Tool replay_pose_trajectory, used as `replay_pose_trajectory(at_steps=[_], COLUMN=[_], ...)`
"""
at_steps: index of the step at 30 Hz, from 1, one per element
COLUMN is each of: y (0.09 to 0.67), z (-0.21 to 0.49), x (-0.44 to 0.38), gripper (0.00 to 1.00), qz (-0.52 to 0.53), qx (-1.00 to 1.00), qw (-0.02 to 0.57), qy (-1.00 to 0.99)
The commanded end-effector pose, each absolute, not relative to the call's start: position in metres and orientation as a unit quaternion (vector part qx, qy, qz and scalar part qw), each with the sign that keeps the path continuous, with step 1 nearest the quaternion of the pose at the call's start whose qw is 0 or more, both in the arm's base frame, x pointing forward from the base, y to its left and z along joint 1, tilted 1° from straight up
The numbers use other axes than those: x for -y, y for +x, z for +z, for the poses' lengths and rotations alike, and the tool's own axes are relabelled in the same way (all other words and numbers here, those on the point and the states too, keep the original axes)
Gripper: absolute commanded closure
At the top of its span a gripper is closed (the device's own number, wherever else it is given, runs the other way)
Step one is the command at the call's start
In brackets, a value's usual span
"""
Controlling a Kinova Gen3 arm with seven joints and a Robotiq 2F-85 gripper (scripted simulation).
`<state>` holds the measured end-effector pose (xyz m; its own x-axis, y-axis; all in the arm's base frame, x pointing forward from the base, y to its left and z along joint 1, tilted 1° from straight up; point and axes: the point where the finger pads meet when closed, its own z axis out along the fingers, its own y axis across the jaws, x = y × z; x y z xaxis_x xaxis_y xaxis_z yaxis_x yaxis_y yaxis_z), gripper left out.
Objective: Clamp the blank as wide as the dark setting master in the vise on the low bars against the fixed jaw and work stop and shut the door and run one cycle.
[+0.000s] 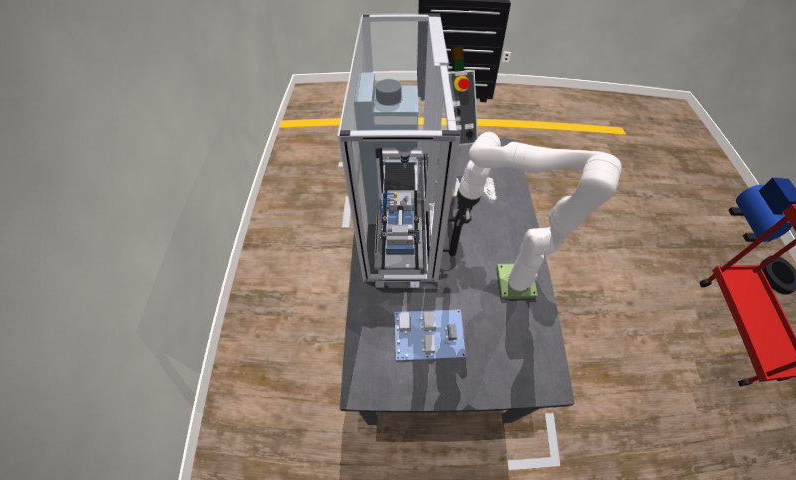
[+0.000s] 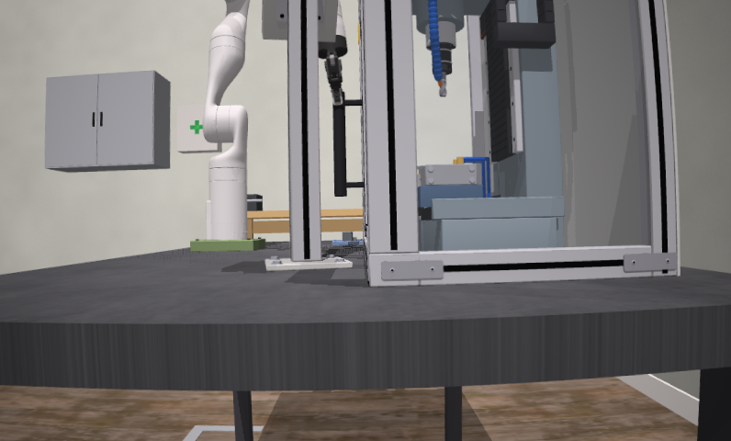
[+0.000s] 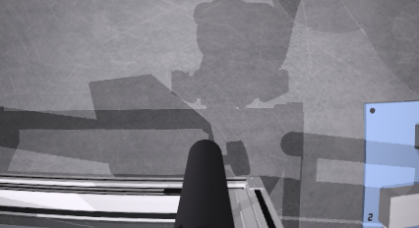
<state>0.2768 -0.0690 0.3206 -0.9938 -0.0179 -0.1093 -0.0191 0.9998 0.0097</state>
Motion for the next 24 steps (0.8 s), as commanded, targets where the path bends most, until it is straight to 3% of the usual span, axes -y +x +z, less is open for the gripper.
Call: replay_pose_trajectory(at_steps=[1,2,24], y=[0.2771,0.2771,0.2771], z=[0.3209,0.3209,0.3209], x=[0.0690,0.0690,0.0690], gripper=[0.61,0.20,0.20], qz=[0.005,0.005,0.005], qx=[-0.998,-0.998,-0.998], qw=[0.055,0.055,0.055], qy=[-0.009,-0.009,-0.009])
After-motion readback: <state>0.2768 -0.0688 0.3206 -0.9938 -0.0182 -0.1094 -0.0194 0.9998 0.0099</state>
